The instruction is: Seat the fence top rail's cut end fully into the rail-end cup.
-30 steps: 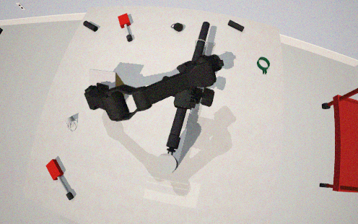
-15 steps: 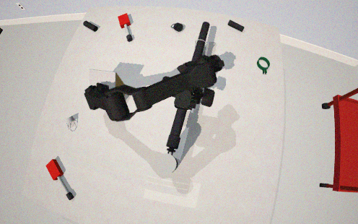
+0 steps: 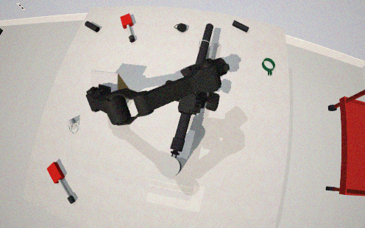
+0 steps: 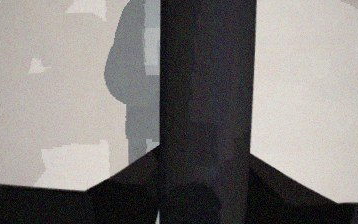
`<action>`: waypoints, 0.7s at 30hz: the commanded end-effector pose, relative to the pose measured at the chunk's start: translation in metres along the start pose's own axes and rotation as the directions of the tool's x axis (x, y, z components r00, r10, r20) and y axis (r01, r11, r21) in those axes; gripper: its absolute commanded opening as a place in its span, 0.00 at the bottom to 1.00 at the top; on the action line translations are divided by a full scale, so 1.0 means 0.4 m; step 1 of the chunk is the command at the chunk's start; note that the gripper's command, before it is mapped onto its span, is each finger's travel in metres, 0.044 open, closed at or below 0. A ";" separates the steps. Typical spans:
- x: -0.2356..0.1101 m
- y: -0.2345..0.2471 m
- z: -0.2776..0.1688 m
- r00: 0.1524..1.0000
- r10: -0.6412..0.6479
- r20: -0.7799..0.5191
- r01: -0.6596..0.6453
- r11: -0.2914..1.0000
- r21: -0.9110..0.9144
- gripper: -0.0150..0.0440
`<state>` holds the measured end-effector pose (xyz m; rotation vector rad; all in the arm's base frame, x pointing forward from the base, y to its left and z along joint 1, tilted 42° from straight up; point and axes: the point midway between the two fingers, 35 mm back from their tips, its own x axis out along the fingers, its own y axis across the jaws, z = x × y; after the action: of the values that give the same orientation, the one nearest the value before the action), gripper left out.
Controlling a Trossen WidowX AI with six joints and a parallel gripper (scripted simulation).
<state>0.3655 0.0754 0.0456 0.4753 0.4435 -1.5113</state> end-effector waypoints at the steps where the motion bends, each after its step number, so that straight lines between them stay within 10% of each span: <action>1: -0.007 0.007 0.024 1.000 0.019 0.007 -0.019 1.000 0.017 0.25; 21: 0.012 -0.006 0.051 1.000 0.010 0.014 -0.010 1.000 0.018 0.25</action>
<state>0.3633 0.0629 0.0522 0.4723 0.4287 -1.5165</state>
